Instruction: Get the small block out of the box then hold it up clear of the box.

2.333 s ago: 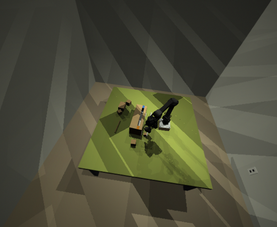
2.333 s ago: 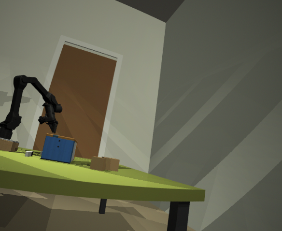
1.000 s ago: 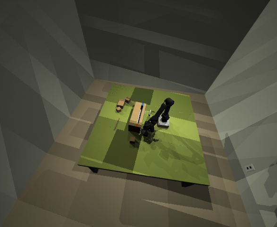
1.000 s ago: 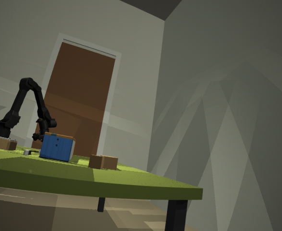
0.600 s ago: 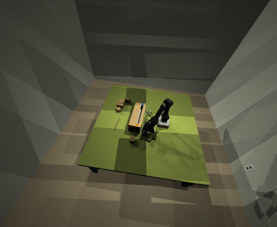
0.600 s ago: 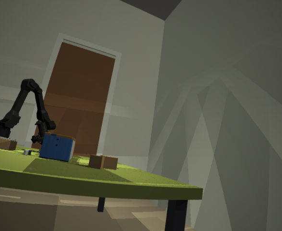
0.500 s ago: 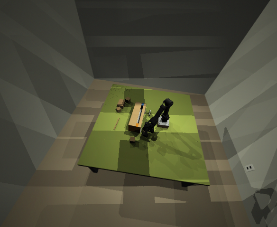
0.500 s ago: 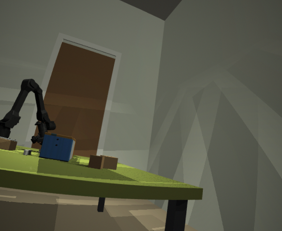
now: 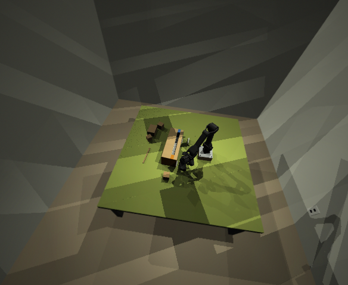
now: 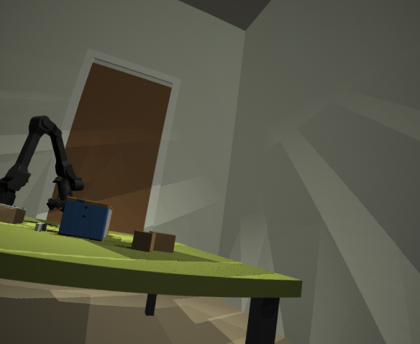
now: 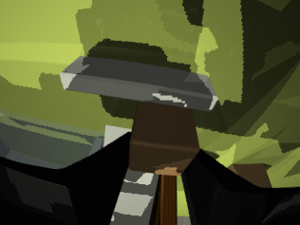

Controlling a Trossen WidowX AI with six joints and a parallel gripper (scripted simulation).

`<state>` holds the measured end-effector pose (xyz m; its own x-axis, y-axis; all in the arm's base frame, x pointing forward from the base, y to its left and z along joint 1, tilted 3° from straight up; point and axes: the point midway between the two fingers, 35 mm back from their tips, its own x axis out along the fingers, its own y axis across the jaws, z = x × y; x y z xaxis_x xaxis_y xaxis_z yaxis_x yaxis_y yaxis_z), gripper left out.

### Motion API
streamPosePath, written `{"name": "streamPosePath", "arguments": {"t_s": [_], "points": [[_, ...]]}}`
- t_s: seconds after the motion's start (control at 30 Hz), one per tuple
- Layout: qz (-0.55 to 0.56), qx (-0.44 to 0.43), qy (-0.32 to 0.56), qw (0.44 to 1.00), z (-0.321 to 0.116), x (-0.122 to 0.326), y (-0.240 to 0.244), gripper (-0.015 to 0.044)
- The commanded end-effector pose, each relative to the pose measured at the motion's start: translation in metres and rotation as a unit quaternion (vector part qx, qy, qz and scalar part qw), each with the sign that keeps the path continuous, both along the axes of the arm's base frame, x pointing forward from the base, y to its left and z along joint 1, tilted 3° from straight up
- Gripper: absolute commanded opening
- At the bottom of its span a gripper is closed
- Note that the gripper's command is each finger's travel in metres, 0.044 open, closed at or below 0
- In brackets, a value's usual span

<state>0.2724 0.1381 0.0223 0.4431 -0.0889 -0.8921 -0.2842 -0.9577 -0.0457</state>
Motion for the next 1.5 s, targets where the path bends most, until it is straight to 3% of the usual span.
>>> {"name": "streamPosePath", "arguments": {"t_s": [0.0,0.27,1.2,1.47], "points": [[0.001,0.008,-0.006,1.000,0.028,0.000,0.002,0.0000],[0.008,0.007,-0.006,1.000,0.046,-0.002,-0.001,0.0000],[0.291,-0.034,-0.059,0.954,0.136,-0.034,-0.055,0.0000],[0.304,-0.038,-0.064,0.950,0.139,-0.037,-0.057,0.0000]]}}
